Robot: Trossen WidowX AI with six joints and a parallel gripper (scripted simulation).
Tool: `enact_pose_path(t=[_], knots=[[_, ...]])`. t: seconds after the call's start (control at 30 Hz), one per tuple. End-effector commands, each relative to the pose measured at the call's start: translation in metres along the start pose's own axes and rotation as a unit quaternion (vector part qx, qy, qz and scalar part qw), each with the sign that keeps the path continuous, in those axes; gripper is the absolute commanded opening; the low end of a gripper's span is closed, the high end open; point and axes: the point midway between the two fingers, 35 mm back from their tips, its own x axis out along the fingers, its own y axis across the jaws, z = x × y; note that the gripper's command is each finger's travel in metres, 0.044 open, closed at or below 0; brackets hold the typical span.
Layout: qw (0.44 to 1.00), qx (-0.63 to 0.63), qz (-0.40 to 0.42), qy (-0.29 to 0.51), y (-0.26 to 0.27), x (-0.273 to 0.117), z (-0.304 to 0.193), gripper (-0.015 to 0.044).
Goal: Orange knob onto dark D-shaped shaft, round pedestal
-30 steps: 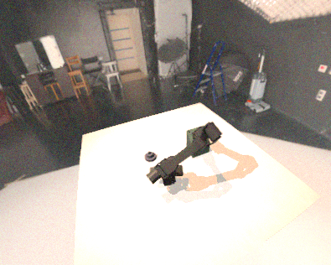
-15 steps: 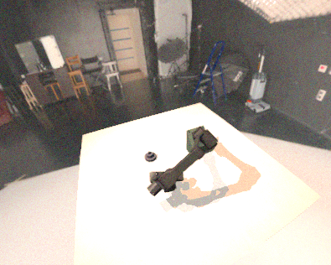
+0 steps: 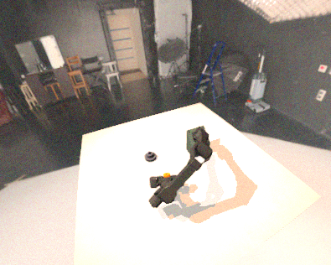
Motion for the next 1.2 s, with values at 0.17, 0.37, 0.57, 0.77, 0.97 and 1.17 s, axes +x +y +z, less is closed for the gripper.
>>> enact_pose_path(t=[0.17,0.37,0.57,0.77,0.97,1.17], knots=[[0.998,0.001,0.003,0.062,-0.0009,-0.0033,0.0063,0.0181],[0.998,0.000,0.000,0.059,-0.0006,-0.0060,0.0082,0.0181],[0.998,-0.001,0.000,0.055,0.0001,-0.0063,0.0076,0.0260],[0.998,-0.001,0.000,0.055,0.0001,-0.0063,0.0076,0.0260],[0.998,-0.001,0.000,0.055,0.0001,-0.0063,0.0076,0.0260],[0.998,-0.001,0.000,0.055,0.0001,-0.0063,0.0076,0.0260]])
